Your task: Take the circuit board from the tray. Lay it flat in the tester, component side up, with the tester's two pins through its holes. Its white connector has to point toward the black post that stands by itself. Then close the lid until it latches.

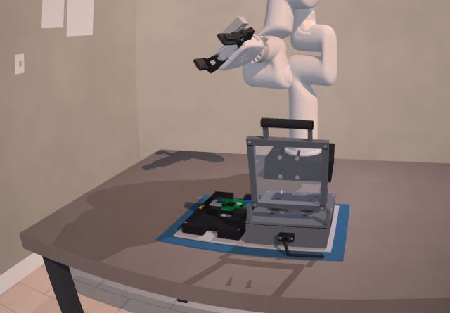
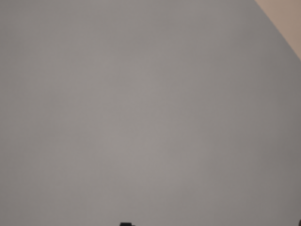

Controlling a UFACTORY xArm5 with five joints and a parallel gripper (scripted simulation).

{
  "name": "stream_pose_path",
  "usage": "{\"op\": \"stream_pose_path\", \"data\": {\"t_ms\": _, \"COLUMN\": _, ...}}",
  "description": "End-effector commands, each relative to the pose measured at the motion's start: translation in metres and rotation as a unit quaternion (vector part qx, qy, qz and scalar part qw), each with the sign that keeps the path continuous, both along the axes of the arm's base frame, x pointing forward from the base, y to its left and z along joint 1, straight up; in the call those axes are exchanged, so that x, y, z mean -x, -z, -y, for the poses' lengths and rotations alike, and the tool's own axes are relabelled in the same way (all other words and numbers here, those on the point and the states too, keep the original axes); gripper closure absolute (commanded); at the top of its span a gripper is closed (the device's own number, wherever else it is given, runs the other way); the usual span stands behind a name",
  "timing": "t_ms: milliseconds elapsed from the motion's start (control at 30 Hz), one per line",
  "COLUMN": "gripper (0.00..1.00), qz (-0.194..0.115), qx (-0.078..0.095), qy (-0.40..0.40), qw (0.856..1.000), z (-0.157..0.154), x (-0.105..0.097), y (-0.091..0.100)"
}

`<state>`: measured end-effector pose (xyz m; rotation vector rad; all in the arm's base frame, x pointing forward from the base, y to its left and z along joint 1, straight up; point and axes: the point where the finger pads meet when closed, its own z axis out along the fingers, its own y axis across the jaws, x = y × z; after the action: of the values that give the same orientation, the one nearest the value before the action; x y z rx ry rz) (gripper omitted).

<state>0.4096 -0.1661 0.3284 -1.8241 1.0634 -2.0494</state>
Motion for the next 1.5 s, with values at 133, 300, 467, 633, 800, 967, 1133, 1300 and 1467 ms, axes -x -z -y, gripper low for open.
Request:
{"op": "stream_pose_path", "data": {"t_ms": 133, "gripper": 0.00, "qz": 0.001, "qx": 0.001, "qy": 0.000, "qw": 1.000, "z": 0.000, "x": 0.000, "y": -0.001}}
{"op": "stream_pose_path", "data": {"t_ms": 300, "gripper": 0.00, "qz": 0.001, "qx": 0.001, "qy": 0.000, "qw": 1.000, "z": 0.000, "x": 0.000, "y": -0.001}}
{"op": "stream_pose_path", "data": {"t_ms": 467, "gripper": 0.00, "qz": 0.001, "qx": 0.001, "qy": 0.000, "qw": 1.000, "z": 0.000, "x": 0.000, "y": -0.001}}
{"op": "stream_pose_path", "data": {"t_ms": 633, "gripper": 0.00, "qz": 0.000, "qx": 0.002, "qy": 0.000, "qw": 1.000, "z": 0.000, "x": -0.001, "y": -0.001}}
{"op": "stream_pose_path", "data": {"t_ms": 800, "gripper": 0.00, "qz": -0.025, "qx": 0.020, "qy": -0.001, "qw": 0.999, "z": 0.003, "x": -0.007, "y": 0.004}}
{"op": "stream_pose_path", "data": {"t_ms": 967, "gripper": 0.00, "qz": -0.095, "qx": 0.072, "qy": -0.009, "qw": 0.993, "z": 0.009, "x": -0.023, "y": 0.017}}
{"op": "stream_pose_path", "data": {"t_ms": 1133, "gripper": 0.00, "qz": -0.135, "qx": 0.103, "qy": -0.017, "qw": 0.985, "z": 0.012, "x": -0.031, "y": 0.025}}
{"op": "stream_pose_path", "data": {"t_ms": 1300, "gripper": 0.00, "qz": -0.193, "qx": 0.147, "qy": -0.032, "qw": 0.970, "z": 0.016, "x": -0.041, "y": 0.035}}
{"op": "stream_pose_path", "data": {"t_ms": 1467, "gripper": 0.00, "qz": -0.241, "qx": 0.185, "qy": -0.049, "qw": 0.952, "z": 0.018, "x": -0.049, "y": 0.044}}
